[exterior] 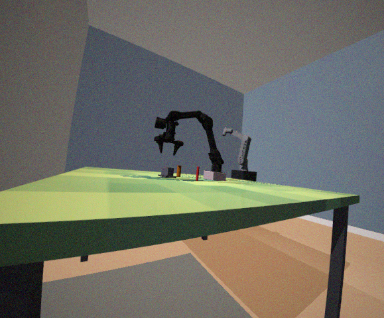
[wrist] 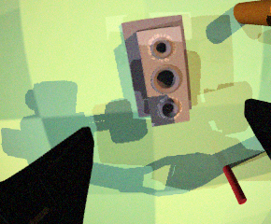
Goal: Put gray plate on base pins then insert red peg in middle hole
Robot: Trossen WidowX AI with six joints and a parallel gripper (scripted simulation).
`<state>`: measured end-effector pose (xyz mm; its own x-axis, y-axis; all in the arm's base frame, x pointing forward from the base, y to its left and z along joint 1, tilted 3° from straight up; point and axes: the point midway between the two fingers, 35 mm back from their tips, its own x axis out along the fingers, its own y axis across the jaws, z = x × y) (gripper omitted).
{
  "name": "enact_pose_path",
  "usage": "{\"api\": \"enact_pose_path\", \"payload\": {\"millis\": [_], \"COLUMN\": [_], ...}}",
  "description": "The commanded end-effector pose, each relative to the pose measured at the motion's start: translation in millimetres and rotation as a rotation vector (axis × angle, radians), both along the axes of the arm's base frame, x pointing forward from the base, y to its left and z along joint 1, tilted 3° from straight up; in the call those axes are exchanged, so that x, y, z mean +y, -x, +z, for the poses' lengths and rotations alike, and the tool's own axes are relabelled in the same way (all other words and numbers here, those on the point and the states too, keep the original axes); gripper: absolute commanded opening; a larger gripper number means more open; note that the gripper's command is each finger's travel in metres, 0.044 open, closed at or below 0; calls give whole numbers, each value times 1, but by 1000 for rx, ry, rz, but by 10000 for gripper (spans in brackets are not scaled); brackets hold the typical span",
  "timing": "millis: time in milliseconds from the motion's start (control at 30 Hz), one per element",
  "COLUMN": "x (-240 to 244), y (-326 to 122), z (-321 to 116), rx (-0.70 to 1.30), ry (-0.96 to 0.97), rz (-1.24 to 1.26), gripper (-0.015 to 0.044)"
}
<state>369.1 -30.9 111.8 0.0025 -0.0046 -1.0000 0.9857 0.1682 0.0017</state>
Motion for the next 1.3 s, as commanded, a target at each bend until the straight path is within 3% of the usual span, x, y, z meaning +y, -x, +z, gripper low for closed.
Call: {"api": "enact_pose_path", "payload": {"millis": [0,167,433,700,833,1267], "x": [3,73,161,169,170,171], "y": [3,37,128,137,137,138], "z": [3,7,3,2,-25,-43], "rx": [20,21,29,30,30,30], "ry": [0,-7,-18,-19,-19,-19], "rz": [4,126,350,369,369,369], "gripper": [440,440,440,440,440,440]}}
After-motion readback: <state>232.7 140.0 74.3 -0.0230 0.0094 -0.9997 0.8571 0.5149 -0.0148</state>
